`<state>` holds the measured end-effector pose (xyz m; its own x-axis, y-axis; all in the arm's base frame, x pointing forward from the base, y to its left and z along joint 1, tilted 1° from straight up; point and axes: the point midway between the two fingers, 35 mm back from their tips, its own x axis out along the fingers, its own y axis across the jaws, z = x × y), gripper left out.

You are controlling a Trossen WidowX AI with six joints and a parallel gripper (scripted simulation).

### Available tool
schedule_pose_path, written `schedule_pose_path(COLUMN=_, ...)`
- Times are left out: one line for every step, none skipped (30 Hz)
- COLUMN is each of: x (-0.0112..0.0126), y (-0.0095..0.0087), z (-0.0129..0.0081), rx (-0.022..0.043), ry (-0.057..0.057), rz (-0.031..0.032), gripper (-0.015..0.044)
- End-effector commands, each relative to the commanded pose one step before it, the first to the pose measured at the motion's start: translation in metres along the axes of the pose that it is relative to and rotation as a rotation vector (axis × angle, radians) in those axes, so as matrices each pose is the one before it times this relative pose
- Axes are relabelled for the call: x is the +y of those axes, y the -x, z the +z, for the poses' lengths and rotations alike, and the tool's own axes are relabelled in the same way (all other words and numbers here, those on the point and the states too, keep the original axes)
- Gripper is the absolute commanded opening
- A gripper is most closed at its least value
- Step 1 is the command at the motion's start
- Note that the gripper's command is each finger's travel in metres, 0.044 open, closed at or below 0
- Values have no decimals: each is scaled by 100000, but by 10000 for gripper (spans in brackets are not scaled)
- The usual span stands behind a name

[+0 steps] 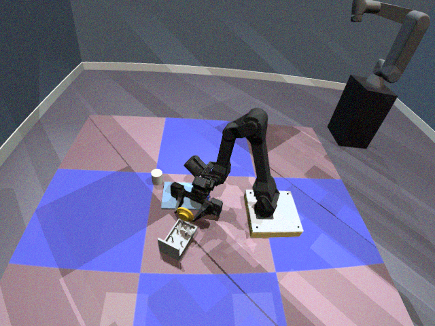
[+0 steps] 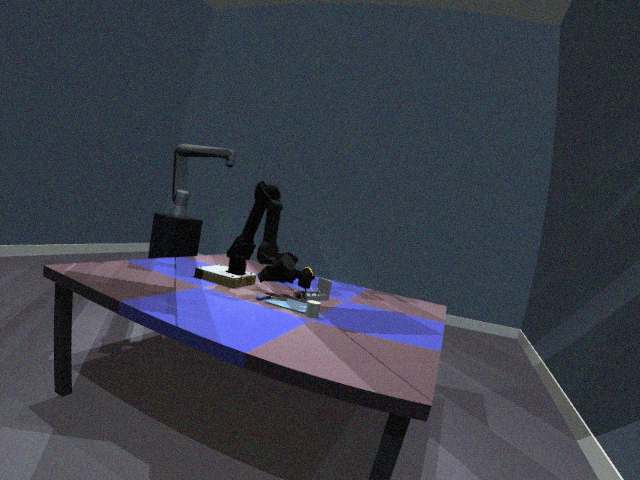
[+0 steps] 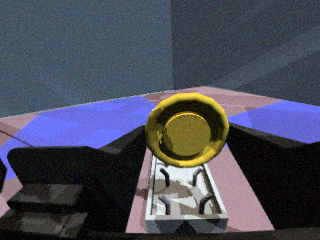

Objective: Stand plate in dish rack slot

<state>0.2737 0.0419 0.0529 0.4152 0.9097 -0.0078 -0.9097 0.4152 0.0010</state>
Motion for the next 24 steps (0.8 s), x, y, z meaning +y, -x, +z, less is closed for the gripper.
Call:
schedule_pose_path(x=-15, y=-191, z=-459, rx=447, ry=-697, rz=298, gripper=0)
schedule_pose_path(x=-26, y=-42, z=-108, rx=161, ry=-151, rz=6, gripper=0)
schedule_pose_path(x=-28, y=-21, z=-89, rx=46, ry=11, rz=7, gripper=0)
schedule_pose_path(x=-33, y=-26, z=-110, rx=56, ry=14, rz=7, gripper=0)
schedule_pose_path(x=-32, y=-26, z=-112, rx=48, ry=27, rz=6, gripper=0)
schedule_pose_path(x=-33, y=-29, z=-116, rx=70, ry=8, rz=-11, gripper=0)
schedule_pose_path(x=-29, y=-30, z=-111, rx=62, ry=17, rz=-4, gripper=0)
schedule_pose_path(x=-23, y=-33, z=-103, rx=52, ry=34, rz=11, gripper=0)
schedule_pose_path(x=-19, y=-33, z=-100, rx=48, ry=34, rz=8, gripper=0)
schedule_pose_path(x=-16, y=-33, z=-97, rx=44, ry=34, rz=6, gripper=0)
schedule_pose_path(x=-13, y=-33, z=-94, rx=41, ry=34, rz=4, gripper=0)
schedule_pose_path(x=-9, y=-32, z=-91, rx=37, ry=33, rz=2, gripper=0)
schedule_pose_path(x=-6, y=-32, z=-88, rx=33, ry=33, rz=0, gripper=0)
schedule_pose_path(x=-2, y=-32, z=-85, rx=29, ry=33, rz=-2, gripper=0)
schedule_pose_path(x=1, y=-32, z=-82, rx=25, ry=33, rz=-3, gripper=0)
schedule_pose_path(x=4, y=-30, z=-80, rx=3, ry=53, rz=11, gripper=0)
schedule_pose_path(x=7, y=-29, z=-78, rx=0, ry=53, rz=10, gripper=0)
schedule_pose_path(x=11, y=-29, z=-75, rx=-3, ry=52, rz=9, gripper=0)
schedule_pose_path(x=15, y=-29, z=-72, rx=-7, ry=52, rz=8, gripper=0)
schedule_pose_path(x=18, y=-29, z=-69, rx=-10, ry=52, rz=8, gripper=0)
schedule_pose_path(x=22, y=-29, z=-66, rx=-13, ry=51, rz=7, gripper=0)
schedule_pose_path(x=25, y=-28, z=-64, rx=-16, ry=51, rz=6, gripper=0)
schedule_pose_path(x=29, y=-28, z=-61, rx=-20, ry=51, rz=6, gripper=0)
schedule_pose_path(x=33, y=-28, z=-58, rx=-23, ry=50, rz=6, gripper=0)
